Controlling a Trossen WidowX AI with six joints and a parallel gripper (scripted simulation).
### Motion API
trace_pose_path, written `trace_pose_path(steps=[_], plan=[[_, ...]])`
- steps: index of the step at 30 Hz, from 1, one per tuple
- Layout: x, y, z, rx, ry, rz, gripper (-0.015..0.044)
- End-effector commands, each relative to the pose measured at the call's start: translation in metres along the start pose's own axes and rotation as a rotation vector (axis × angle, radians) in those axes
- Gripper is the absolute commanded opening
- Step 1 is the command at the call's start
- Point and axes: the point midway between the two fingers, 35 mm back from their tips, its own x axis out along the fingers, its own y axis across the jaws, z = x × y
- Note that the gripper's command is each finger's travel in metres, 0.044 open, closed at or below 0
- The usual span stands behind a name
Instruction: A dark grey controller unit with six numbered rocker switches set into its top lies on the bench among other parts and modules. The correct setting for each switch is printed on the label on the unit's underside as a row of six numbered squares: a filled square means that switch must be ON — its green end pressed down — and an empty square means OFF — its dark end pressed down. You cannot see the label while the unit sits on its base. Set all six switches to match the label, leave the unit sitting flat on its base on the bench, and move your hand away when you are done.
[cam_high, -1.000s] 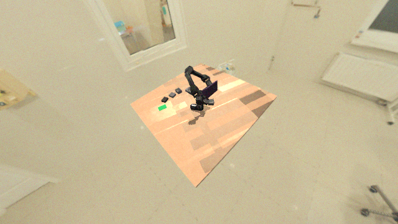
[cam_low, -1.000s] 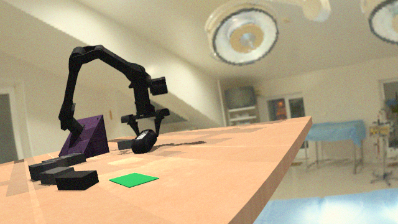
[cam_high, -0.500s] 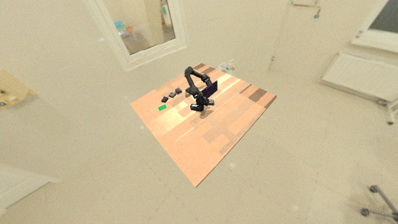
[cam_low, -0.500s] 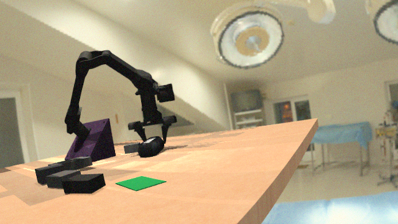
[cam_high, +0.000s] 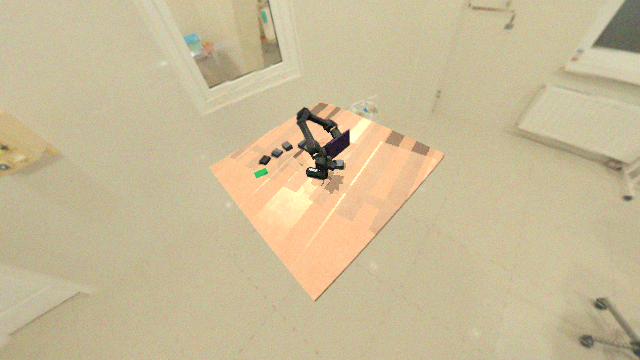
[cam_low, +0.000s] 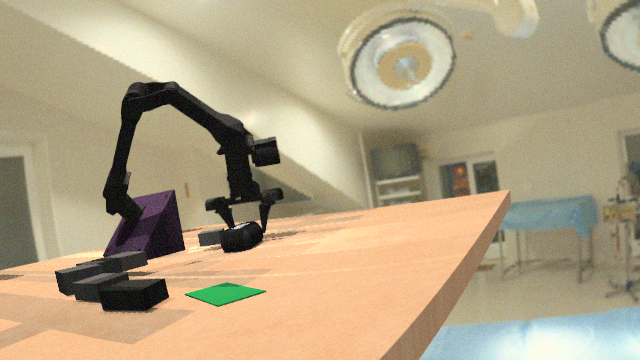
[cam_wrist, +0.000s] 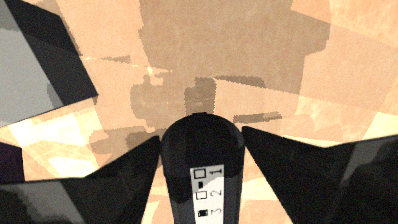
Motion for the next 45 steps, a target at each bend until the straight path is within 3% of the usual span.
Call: trace_pose_path(steps=[1,3,12,18,37,40,45], plan=[[0.000,0.000,0.000,0.000,0.000,0.000,0.0390],[0.000,0.000,0.000,0.000,0.000,0.000,0.0440],[-0.002,0.000,-0.002,0.000,0.000,0.000,0.0440],[-0.041,0.000,-0.060,0.000,0.001,0.001,0.0440],[-0.041,0.000,-0.060,0.000,0.001,0.001,0.0440],[-0.042,0.001,-0.060,0.051,-0.002,-0.010,0.0361],[-0.052,0.010,-0.062,0.428,-0.043,-0.082,0.0230]])
